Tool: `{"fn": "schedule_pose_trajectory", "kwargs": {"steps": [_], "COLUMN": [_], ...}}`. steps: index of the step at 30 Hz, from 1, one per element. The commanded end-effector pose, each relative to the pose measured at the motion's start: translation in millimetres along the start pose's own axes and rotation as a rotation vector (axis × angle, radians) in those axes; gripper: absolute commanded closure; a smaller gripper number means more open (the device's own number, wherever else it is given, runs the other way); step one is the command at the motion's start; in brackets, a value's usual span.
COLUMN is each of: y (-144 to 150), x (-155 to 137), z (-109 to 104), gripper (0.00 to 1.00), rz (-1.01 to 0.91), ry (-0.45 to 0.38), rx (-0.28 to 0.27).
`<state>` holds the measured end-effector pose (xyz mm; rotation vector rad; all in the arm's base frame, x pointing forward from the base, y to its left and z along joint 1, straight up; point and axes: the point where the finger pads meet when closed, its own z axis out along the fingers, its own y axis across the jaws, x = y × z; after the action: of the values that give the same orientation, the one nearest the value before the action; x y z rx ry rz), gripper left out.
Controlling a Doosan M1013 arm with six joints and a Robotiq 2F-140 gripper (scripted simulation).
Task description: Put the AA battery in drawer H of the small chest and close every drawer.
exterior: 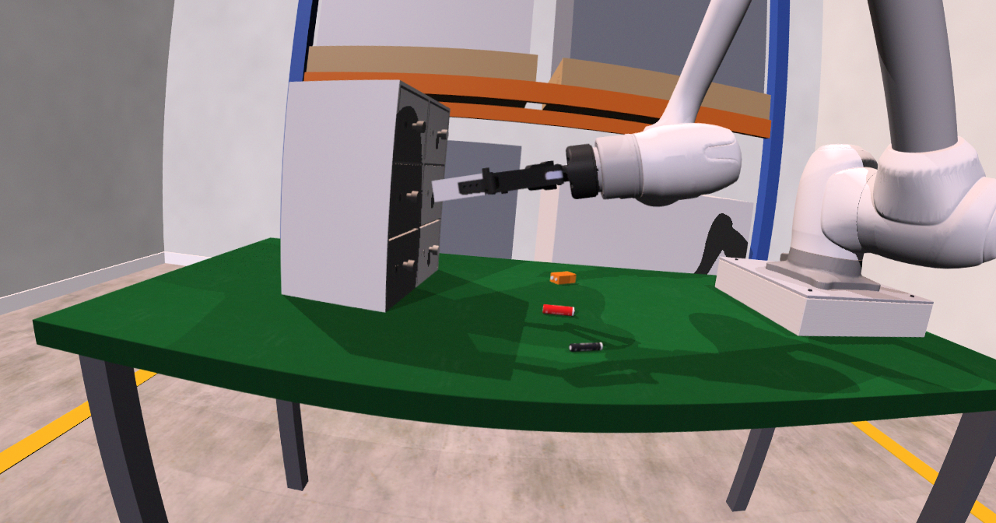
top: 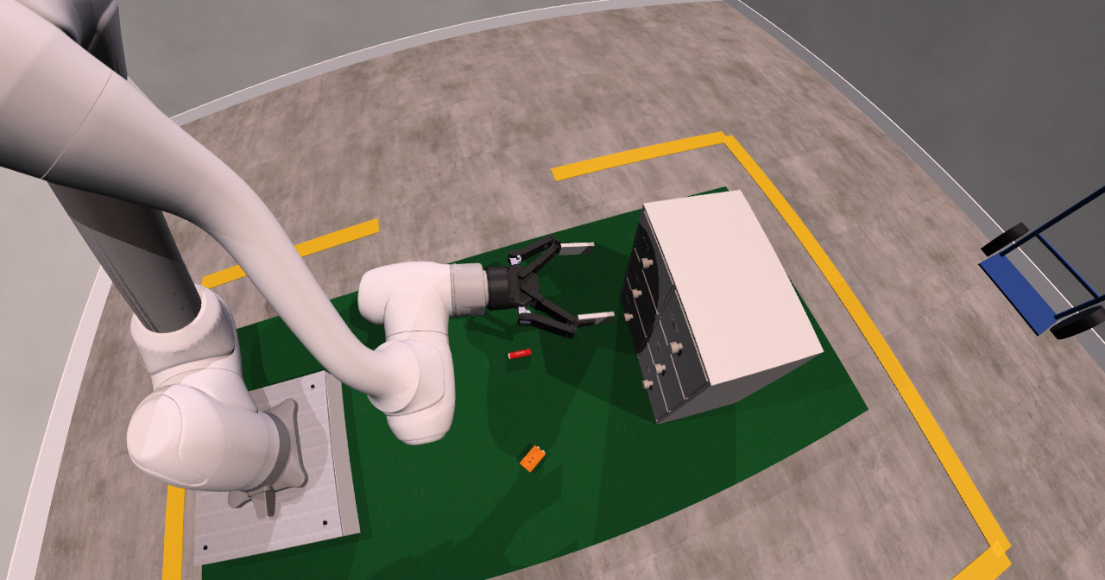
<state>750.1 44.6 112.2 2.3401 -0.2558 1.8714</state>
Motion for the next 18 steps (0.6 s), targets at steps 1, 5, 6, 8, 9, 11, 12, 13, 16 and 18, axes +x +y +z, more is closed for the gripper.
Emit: {"fn": "schedule_pose_trajectory", "kwargs": {"steps": [1,5,6,8,9,11,12,13,16,18], "y": [0.2,0.2,0.2,0.2,0.2,0.2,0.3,0.0,0.3,0.3], "x": [1.5,3.9,4.6,6.1,6.9,8.7,9.6,10.7,11.7,13.9], "z": [-2.0,-5.9,-7.0,-9.6,-10.9,-13.8,-15.3,-17.1,-18.7,-22.5], "gripper": [0.00,0.00,0.00,0.00,0.00,0.00,0.00,0.00,0.00,0.00], "rz": [0.000,0.000,0.000,0.000,0.000,0.000,0.000,0.000,0.000,0.000], "ry": [-0.026,-0.071,-0.084,-0.113,-0.128,-0.161,-0.179,-0.198,-0.218,-0.260], "rx": [-0.001,-0.001,-0.001,-0.001,-0.001,-0.001,-0.001,0.000,-0.001,-0.001]}}
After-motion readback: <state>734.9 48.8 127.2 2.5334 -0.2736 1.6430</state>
